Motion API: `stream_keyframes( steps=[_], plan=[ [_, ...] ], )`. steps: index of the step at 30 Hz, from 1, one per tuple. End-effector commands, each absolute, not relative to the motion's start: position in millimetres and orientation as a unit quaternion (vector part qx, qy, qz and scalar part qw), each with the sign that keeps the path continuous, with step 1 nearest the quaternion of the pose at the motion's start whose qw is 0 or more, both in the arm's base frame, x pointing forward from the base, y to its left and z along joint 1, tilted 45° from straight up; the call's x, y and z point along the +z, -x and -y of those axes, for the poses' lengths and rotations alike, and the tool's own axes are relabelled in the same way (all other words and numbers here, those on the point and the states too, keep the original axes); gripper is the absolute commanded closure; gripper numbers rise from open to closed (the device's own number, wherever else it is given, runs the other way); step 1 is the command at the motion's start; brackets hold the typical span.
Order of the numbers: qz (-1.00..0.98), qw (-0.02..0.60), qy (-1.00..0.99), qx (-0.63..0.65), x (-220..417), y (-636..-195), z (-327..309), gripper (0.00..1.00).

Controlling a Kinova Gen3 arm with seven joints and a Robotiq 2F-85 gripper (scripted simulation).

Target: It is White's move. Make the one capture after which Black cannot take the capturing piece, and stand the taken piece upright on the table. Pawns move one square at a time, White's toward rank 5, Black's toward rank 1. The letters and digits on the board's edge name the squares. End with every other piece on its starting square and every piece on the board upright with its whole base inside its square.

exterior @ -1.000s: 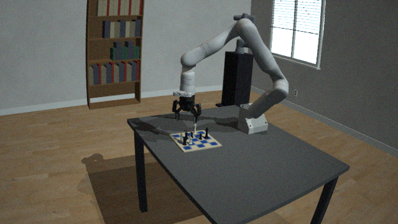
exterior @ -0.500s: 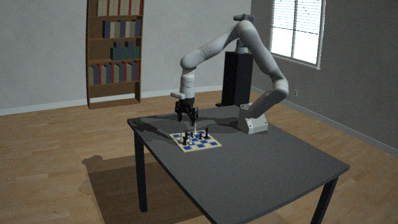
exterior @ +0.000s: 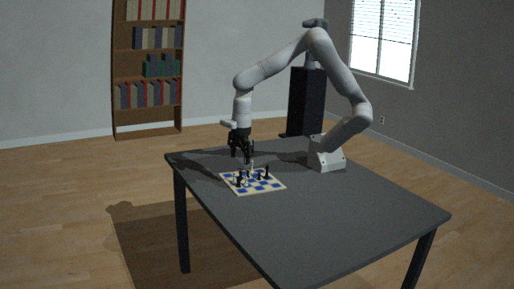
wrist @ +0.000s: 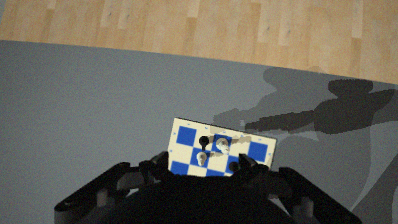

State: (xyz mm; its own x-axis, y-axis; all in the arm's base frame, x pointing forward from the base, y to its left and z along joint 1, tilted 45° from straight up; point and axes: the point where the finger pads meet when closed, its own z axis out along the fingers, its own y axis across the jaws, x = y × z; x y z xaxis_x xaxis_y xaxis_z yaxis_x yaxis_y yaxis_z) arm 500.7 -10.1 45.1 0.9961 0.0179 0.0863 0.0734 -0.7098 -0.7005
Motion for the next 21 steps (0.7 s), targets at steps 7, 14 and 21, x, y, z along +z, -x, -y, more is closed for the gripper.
stream_keyframes(
  steps=[7,14,21],
  plan=[
    [0.024,0.38,0.924,-0.037,45.6,-501.1,10.6,0.63],
    [0.024,0.38,0.924,-0.037,45.6,-501.1,10.6,0.63],
    [0.024,0.38,0.924,-0.037,45.6,-501.1,10.6,0.63]
  ],
)
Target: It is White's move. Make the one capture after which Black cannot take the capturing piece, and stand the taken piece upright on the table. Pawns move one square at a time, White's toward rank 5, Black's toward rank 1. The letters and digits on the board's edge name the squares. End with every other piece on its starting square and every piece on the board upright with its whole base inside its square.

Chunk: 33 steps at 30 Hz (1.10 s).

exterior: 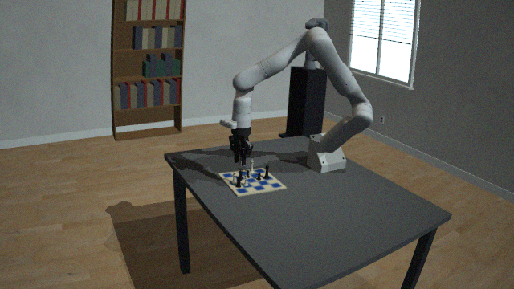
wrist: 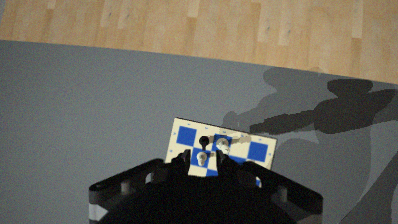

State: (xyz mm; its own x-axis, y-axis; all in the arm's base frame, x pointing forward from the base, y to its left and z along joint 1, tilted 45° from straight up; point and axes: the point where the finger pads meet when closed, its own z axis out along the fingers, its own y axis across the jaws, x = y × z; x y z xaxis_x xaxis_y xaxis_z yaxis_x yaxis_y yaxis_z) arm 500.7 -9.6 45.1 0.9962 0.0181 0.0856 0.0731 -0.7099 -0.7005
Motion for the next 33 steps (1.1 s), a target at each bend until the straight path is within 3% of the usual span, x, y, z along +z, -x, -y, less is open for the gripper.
stream_keyframes(
  steps=[1,33],
  plan=[
    [0.024,0.38,0.924,-0.037,45.6,-501.1,10.6,0.63],
    [0.024,0.38,0.924,-0.037,41.1,-501.5,6.1,0.63]
  ],
)
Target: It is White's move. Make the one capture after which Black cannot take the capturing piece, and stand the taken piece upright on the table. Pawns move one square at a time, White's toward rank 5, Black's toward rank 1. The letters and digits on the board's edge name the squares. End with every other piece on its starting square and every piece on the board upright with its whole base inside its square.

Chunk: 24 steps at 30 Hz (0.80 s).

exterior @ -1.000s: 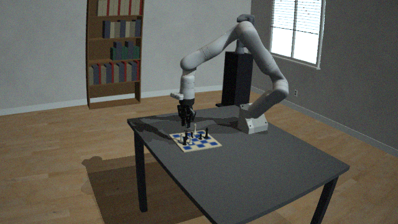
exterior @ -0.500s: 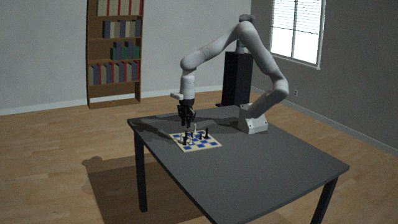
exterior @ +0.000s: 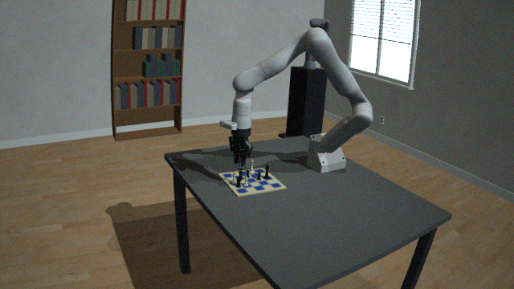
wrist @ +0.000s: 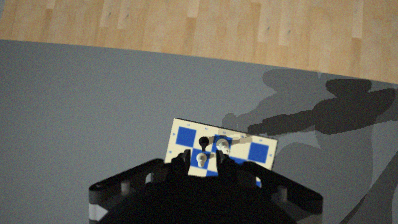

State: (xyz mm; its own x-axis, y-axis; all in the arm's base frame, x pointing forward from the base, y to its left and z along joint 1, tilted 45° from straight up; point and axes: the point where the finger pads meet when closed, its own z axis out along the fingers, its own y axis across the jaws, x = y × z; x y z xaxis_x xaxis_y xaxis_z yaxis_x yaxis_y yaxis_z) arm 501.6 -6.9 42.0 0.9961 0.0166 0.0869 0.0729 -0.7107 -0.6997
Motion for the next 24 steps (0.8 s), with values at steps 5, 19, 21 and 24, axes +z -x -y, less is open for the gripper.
stream_keyframes(
  steps=[5,19,21,24],
  plan=[
    [0.024,0.38,0.924,-0.037,37,-502,2,0.63],
    [0.024,0.38,0.924,-0.037,24,-503,-11,0.63],
    [0.024,0.38,0.924,-0.037,22,-503,-13,0.63],
    [0.024,0.38,0.924,-0.037,19,-503,-16,0.63]
  ],
)
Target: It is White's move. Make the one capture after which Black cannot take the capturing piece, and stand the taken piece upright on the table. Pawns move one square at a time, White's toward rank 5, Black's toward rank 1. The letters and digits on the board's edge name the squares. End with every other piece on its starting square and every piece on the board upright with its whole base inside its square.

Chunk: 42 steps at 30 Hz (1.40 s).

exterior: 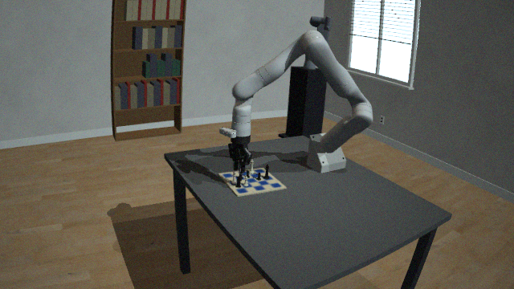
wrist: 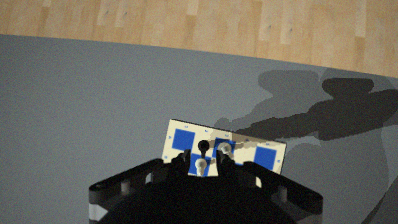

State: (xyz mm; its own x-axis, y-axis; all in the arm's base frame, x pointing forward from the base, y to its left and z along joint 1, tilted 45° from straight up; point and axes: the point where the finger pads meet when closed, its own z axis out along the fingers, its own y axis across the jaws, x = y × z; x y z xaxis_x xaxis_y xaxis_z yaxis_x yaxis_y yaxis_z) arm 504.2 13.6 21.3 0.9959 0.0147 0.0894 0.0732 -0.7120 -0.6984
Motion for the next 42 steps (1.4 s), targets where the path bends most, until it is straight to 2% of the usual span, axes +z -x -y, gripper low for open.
stream_keyframes(
  steps=[1,42],
  plan=[
    [0.024,0.38,0.924,-0.037,17.8,-503.5,-17.3,0.63],
    [0.024,0.38,0.924,-0.037,9.0,-504.2,-26.1,0.63]
  ],
)
